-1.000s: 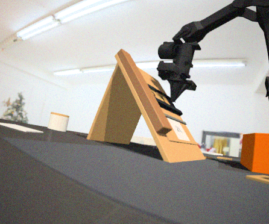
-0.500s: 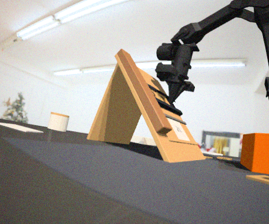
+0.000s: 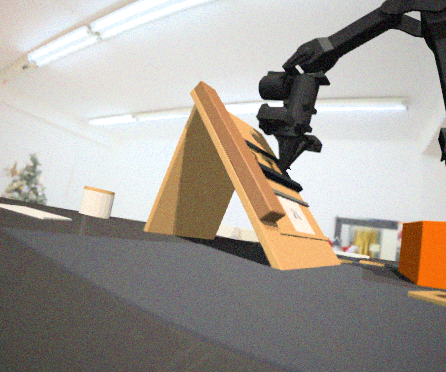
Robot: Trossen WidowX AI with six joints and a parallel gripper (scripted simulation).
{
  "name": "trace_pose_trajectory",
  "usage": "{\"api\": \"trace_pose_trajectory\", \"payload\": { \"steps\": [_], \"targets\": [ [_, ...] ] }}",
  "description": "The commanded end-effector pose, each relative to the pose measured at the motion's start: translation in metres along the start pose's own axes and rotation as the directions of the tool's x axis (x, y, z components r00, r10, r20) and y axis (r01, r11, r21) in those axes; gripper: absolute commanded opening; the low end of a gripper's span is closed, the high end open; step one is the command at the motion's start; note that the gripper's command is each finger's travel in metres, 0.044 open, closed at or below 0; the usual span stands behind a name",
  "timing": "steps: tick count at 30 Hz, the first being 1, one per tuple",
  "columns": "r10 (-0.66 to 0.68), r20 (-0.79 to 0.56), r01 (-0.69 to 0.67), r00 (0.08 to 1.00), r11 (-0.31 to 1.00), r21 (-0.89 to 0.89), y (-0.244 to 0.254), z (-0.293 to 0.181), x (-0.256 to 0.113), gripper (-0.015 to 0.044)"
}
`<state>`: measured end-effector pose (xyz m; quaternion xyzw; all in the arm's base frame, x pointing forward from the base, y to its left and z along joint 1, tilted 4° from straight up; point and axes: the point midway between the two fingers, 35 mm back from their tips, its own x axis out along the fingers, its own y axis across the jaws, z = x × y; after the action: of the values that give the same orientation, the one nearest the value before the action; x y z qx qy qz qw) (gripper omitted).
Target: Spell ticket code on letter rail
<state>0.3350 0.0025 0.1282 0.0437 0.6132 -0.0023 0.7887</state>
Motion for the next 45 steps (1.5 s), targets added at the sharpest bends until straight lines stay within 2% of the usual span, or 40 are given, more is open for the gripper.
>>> {"api": "trace_pose_trajectory", "payload": {
  "steps": [1, 45],
  "targets": [
    [0.002, 0.002, -0.002, 1.0, 1.0, 0.002, 0.002, 0.0, -0.001, 0.0],
    [0.003, 0.002, -0.003, 1.0, 1.0, 0.003, 0.011, -0.004, -0.005, 0.0]
  ]
}}
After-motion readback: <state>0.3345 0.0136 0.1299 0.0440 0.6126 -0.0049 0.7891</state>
